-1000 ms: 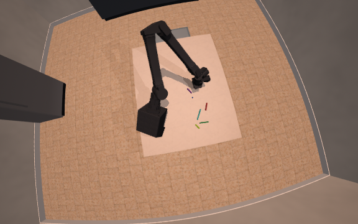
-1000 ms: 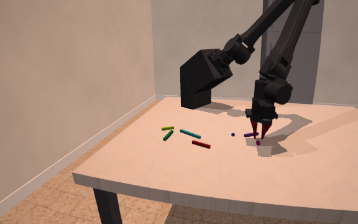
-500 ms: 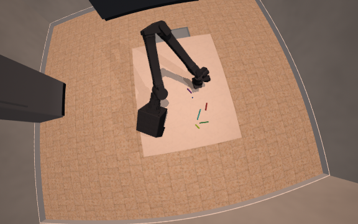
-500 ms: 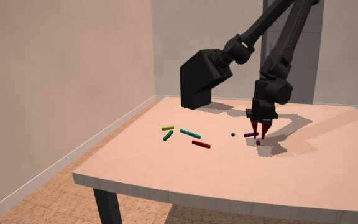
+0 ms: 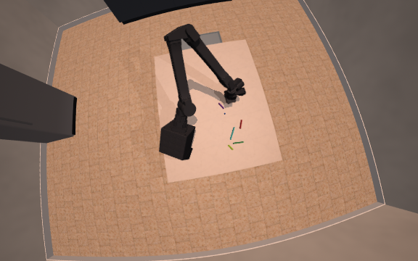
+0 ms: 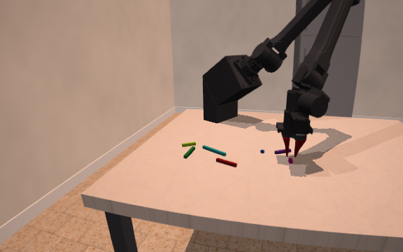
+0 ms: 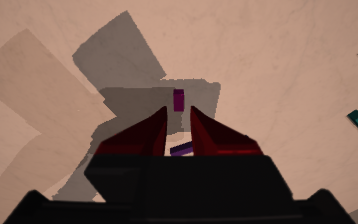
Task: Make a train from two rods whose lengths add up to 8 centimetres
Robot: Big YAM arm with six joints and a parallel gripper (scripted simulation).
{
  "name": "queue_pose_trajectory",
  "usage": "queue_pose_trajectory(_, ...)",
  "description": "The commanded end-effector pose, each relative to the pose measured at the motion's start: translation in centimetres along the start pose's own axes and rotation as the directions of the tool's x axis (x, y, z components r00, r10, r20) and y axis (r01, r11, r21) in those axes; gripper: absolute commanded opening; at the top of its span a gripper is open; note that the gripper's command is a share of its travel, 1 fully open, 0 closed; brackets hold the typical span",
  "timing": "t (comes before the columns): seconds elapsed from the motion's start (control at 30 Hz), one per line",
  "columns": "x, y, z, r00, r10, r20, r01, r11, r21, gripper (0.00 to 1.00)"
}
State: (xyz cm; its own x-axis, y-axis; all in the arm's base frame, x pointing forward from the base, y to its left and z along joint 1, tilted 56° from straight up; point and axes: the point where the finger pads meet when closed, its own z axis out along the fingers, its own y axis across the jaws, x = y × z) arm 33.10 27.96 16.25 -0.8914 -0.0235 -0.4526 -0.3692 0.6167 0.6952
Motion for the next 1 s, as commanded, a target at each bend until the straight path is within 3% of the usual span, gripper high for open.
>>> queue_pose_trajectory(0.0,-0.5,1.2,-0.2,1.0,-0.013,0.008,0.014,1.0,-0.012,0.23)
queue_pose_trajectory(0.57,-0.5,1.2,-0.1,1.0,-0.013,0.008,0.013,1.0,-0.012,0.23)
queue_pose_trajectory(0.97,-0.7,0.9,1.2,1.0,-0.008,0.009,0.008,1.0,-0.011,0.23)
